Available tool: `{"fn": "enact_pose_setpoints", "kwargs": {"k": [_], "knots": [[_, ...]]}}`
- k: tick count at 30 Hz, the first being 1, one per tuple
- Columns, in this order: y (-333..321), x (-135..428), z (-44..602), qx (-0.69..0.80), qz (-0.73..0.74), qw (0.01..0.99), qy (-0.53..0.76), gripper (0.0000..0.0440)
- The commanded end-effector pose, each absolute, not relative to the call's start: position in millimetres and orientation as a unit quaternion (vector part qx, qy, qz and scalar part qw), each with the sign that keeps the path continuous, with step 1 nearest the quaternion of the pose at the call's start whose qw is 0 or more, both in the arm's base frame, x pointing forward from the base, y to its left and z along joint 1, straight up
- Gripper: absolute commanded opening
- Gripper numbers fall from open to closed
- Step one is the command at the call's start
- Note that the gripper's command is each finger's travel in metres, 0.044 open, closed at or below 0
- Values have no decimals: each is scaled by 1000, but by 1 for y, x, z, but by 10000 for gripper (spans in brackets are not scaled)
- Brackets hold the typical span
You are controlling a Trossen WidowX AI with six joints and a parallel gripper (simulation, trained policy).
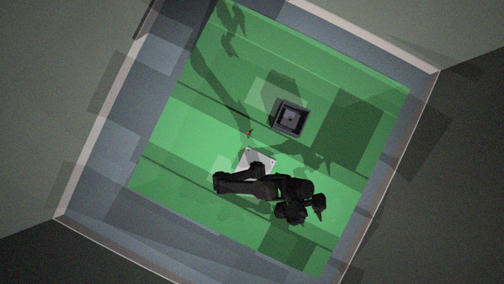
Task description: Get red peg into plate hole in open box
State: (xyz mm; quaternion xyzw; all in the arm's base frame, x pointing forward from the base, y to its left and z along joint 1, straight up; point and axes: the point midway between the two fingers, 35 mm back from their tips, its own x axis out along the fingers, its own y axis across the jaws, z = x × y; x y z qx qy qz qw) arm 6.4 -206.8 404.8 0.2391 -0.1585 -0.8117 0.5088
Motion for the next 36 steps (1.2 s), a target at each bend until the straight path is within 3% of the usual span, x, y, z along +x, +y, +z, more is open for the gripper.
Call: {"fn": "enact_pose_setpoints", "kwargs": {"k": [1,20,36], "knots": [[-205,28,387,257,-787,549,-113,440],[-155,123,302,319,-625,703,116,440],[-62,166,228,353,-466,748,316,440]]}}
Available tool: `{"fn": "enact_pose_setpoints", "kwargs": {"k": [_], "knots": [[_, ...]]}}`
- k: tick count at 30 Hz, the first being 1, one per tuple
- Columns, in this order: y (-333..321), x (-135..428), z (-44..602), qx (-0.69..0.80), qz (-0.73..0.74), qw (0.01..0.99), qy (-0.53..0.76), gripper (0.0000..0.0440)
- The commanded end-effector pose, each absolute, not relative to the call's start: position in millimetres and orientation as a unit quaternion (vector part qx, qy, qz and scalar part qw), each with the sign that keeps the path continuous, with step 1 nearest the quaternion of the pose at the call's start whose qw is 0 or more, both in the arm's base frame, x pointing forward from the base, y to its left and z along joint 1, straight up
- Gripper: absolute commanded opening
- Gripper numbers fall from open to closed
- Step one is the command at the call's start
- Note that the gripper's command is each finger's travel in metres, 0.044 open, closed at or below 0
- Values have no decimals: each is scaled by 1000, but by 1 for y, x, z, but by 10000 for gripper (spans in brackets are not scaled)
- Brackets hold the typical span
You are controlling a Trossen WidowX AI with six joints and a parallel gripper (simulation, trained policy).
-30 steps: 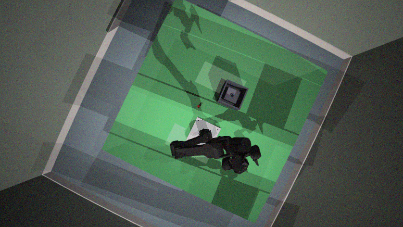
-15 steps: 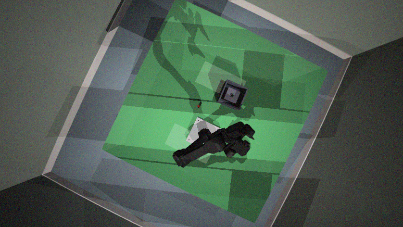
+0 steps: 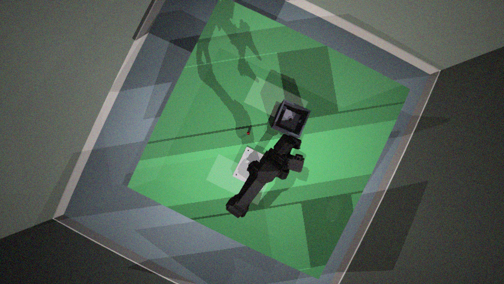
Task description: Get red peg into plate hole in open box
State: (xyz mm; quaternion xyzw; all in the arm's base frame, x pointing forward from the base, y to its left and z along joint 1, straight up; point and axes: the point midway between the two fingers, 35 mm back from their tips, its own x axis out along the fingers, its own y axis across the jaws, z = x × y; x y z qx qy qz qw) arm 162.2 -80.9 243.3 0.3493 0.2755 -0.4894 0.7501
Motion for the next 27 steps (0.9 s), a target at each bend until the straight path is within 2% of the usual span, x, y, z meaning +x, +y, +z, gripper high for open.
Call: {"fn": "enact_pose_setpoints", "kwargs": {"k": [1,14,27], "knots": [[-56,167,223,354,-458,747,328,440],[24,162,164,366,-395,704,462,440],[91,150,109,377,-348,666,541,440]]}}
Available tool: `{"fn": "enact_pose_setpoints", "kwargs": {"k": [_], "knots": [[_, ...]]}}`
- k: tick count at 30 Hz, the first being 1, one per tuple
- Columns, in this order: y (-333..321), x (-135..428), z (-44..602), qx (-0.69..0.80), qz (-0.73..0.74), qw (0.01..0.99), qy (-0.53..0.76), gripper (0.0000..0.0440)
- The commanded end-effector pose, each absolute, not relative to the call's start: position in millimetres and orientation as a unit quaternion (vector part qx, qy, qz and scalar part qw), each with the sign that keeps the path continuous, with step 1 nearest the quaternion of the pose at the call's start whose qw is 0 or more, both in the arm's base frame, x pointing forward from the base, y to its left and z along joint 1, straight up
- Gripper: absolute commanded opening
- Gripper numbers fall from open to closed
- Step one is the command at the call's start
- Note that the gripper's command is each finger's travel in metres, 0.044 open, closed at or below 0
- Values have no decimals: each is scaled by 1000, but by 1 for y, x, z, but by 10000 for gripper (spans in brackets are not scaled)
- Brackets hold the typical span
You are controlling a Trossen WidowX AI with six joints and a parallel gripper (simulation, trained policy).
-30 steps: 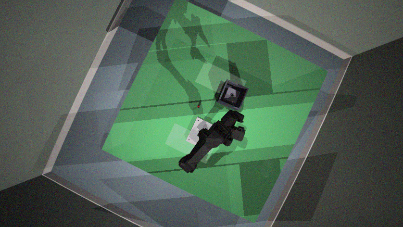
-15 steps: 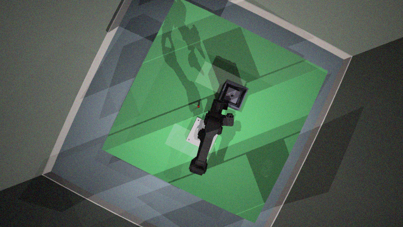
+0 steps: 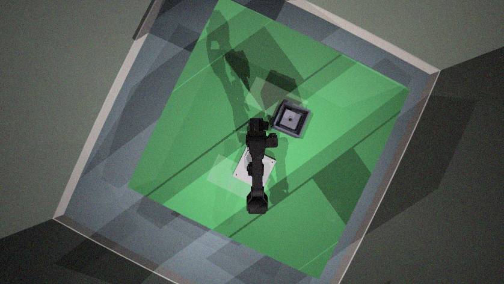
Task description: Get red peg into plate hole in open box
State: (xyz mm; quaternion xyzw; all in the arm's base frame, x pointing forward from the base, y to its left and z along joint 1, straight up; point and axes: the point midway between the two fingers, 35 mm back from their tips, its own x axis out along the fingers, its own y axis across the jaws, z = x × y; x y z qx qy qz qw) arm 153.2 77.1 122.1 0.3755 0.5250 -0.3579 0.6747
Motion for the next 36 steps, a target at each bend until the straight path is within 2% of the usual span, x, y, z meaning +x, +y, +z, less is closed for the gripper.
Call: {"fn": "enact_pose_setpoints", "kwargs": {"k": [1,14,17,19,34,36], "knots": [[95,150,105,378,-342,665,545,440],[135,152,52,408,-282,657,568,438],[140,152,44,417,-278,651,570,426],[141,151,39,423,-279,645,573,389],[146,147,35,425,-270,605,617,8],[146,149,38,424,-267,607,616,0]]}}
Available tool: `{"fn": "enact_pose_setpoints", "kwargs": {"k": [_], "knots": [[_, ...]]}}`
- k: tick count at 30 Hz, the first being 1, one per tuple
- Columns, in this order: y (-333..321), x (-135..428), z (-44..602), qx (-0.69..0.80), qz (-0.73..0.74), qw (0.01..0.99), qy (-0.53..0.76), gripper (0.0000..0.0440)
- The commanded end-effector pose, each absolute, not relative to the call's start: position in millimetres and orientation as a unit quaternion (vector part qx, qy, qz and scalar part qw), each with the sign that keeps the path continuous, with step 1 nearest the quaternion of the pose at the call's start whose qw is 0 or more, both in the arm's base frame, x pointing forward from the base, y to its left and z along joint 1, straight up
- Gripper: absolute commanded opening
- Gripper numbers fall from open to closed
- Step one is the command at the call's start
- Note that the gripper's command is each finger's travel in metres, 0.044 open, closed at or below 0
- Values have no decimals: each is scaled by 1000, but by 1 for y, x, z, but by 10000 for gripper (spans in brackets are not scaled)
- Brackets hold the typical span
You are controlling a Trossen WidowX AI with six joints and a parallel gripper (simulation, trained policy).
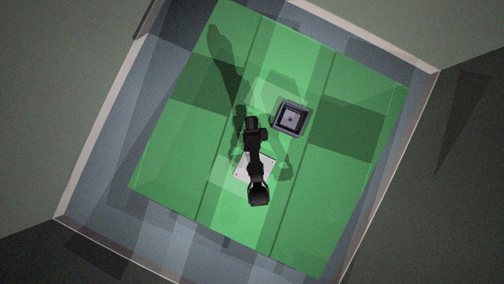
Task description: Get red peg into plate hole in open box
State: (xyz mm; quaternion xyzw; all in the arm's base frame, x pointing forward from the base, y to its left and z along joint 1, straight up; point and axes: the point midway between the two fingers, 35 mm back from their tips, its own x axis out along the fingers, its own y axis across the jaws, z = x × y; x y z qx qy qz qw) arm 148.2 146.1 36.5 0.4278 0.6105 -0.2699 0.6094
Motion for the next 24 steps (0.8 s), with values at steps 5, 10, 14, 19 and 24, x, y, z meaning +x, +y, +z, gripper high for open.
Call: {"fn": "enact_pose_setpoints", "kwargs": {"k": [5,10,14,19,24], "knots": [[146,161,57,421,-245,632,603,0],[143,174,80,414,-226,657,588,0],[139,185,100,413,-215,674,573,0],[131,200,123,411,-209,693,554,0],[117,218,137,412,-214,707,534,0]]}}
